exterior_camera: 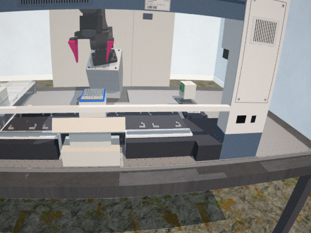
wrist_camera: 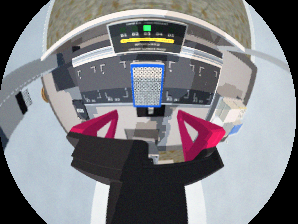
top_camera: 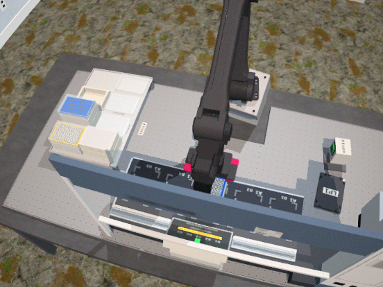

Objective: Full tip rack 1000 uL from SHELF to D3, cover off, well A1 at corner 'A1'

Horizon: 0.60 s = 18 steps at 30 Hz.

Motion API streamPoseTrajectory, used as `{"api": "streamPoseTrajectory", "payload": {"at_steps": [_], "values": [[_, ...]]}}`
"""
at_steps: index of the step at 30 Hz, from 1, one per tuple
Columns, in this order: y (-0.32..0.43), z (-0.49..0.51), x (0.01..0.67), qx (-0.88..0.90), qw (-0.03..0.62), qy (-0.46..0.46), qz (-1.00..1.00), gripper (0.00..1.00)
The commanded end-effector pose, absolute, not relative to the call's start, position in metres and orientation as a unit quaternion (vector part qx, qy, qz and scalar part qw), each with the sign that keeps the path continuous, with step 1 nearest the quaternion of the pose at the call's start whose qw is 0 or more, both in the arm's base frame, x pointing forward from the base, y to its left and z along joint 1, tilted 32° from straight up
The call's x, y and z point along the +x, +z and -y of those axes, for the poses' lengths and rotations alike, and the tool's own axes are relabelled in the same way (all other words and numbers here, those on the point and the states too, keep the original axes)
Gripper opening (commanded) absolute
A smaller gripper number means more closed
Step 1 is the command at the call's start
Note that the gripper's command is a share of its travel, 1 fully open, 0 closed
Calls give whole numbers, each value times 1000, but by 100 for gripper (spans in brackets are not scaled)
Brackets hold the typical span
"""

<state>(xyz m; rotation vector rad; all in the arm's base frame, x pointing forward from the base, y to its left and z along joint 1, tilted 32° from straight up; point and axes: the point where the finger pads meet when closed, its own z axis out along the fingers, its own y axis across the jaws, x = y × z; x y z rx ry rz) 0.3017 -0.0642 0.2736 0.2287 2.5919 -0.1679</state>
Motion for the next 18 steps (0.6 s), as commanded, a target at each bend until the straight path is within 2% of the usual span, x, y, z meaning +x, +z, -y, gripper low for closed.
{"api": "streamPoseTrajectory", "payload": {"at_steps": [1, 18], "values": [[317, 60, 307, 87, 306, -62, -946, 100], [338, 56, 292, 87, 307, -61, -946, 100]]}}
